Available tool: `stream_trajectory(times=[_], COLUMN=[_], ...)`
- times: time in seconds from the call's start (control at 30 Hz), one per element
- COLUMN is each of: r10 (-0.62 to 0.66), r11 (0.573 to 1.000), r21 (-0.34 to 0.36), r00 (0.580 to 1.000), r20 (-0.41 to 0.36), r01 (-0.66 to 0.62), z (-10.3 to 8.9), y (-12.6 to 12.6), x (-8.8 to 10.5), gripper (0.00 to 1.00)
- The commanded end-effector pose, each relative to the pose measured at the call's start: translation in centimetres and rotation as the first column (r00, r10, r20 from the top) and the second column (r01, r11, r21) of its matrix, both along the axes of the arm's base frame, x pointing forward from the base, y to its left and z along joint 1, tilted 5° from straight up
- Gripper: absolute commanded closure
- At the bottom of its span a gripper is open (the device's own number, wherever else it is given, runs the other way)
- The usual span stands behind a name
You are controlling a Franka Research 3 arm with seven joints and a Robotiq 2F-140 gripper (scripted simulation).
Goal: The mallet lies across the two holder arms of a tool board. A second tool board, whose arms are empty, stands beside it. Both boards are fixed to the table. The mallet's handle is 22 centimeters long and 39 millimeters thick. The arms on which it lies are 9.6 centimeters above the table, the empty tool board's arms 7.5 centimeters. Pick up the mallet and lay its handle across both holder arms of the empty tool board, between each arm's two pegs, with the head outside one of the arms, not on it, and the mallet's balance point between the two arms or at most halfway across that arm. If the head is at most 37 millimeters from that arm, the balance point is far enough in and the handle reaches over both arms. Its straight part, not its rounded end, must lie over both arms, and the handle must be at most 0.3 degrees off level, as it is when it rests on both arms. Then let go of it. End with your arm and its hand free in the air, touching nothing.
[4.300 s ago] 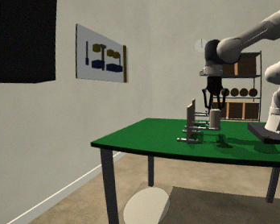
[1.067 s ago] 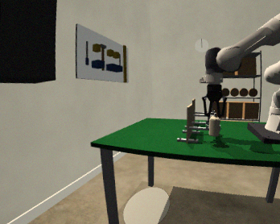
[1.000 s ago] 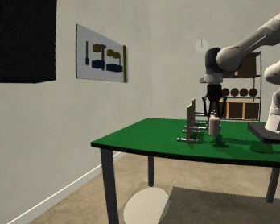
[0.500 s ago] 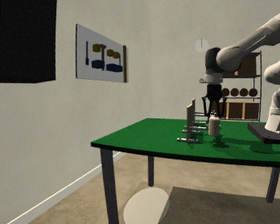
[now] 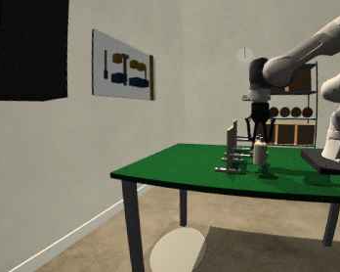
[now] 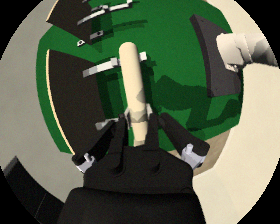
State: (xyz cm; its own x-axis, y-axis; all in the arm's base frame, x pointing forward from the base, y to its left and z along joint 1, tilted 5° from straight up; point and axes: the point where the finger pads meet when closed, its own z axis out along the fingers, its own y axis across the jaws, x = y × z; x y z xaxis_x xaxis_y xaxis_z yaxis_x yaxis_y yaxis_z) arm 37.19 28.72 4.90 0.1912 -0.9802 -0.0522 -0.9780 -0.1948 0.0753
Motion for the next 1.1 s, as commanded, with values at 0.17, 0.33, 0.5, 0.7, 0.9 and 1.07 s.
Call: stream_trajectory(times=[0.17,0.33,0.5,0.7,0.9,1.07], r10=[0.001,0.001,0.001,0.001,0.001,0.001], r11=[1.0,1.0,1.0,1.0,1.0,1.0], r21=[0.001,0.001,0.001,0.001,0.001,0.001], r00=[1.0,1.0,1.0,1.0,1.0,1.0], r20=[0.005,0.005,0.005,0.005,0.005,0.005], r01=[-0.001,-0.001,-0.001,-0.001,-0.001,-0.001], z=[-0.03,-0.03,-0.03,-0.03,-0.03,-0.03], y=[-0.06,-0.06,-0.06,-0.06,-0.06,-0.06], x=[0.19,0.19,0.19,0.19,0.19,0.19], gripper=[0.0,0.0,0.0,0.0,0.0,0.0])
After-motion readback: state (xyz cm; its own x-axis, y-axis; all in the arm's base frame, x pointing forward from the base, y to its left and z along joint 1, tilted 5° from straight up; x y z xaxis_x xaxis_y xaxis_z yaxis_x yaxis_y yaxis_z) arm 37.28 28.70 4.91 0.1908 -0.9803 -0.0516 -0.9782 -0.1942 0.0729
